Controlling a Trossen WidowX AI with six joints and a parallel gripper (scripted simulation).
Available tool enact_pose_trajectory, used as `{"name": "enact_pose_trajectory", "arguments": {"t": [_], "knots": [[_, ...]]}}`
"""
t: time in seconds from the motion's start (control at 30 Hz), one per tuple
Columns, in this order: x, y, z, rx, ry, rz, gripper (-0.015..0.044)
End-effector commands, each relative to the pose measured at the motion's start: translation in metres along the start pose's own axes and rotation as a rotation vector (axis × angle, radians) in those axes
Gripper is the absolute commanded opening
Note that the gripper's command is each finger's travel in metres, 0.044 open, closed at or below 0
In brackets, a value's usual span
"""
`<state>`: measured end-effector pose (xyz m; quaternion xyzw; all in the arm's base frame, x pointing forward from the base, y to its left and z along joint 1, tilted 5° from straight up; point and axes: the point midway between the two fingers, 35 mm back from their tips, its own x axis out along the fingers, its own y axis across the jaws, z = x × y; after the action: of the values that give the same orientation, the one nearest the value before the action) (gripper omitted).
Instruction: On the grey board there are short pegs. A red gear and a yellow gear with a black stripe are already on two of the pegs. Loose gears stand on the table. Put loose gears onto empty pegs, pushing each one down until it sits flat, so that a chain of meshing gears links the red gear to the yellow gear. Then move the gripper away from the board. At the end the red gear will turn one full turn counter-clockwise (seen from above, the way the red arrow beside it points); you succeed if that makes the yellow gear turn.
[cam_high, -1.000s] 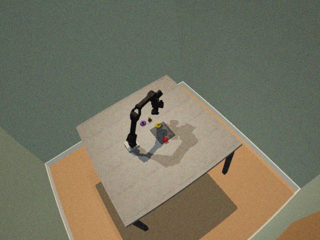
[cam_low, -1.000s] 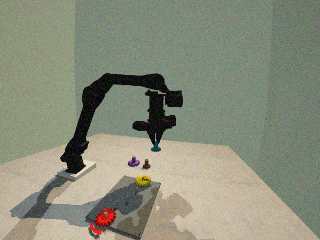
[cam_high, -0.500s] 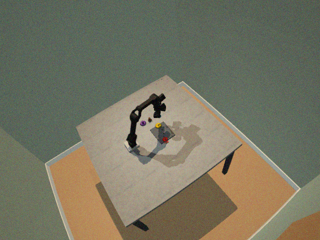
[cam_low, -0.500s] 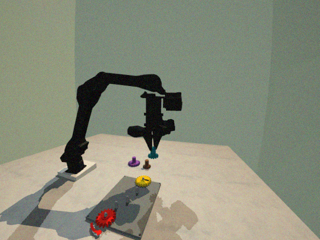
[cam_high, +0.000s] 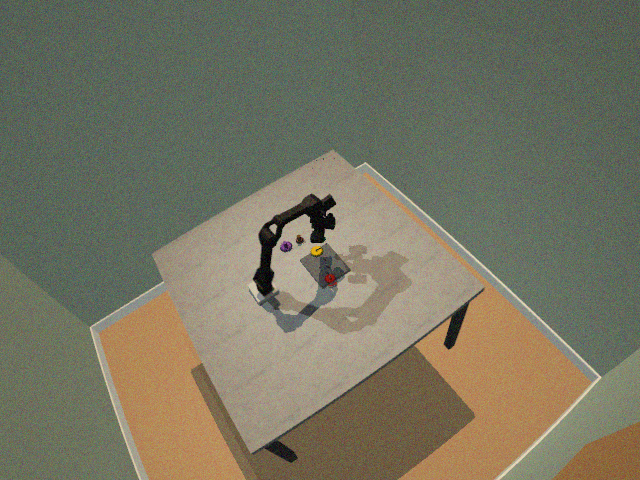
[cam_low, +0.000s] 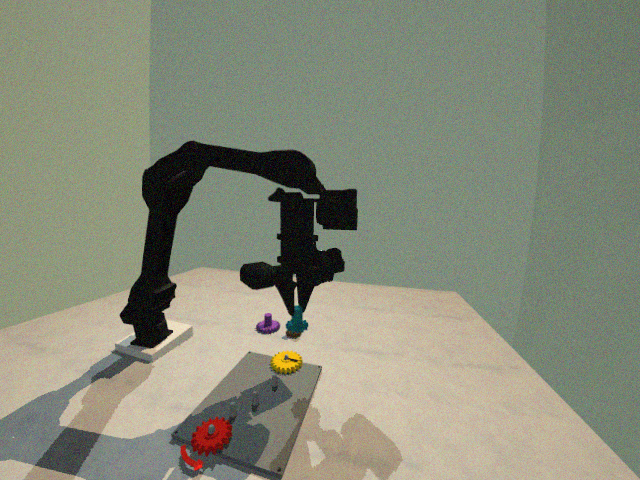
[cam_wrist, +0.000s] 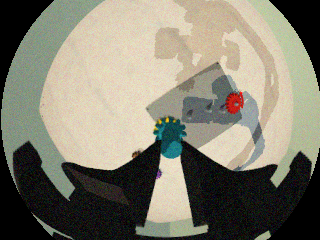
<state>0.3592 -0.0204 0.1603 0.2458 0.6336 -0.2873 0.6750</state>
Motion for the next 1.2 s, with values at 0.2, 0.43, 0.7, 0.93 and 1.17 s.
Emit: {"name": "enact_pose_trajectory", "arguments": {"t": [0.2,0.43,0.7,0.93,1.17], "knots": [[0.007,-0.022,0.007,0.003,-0.003,-0.001,0.0000],[0.013,-0.038,0.012,0.005,-0.003,-0.002,0.0000],[0.020,-0.057,0.016,0.003,-0.004,-0.006,0.0000],[0.027,-0.073,0.018,0.003,-0.006,-0.010,0.0000],[0.033,-0.090,0.020,0.003,-0.007,-0.014,0.0000]]}}
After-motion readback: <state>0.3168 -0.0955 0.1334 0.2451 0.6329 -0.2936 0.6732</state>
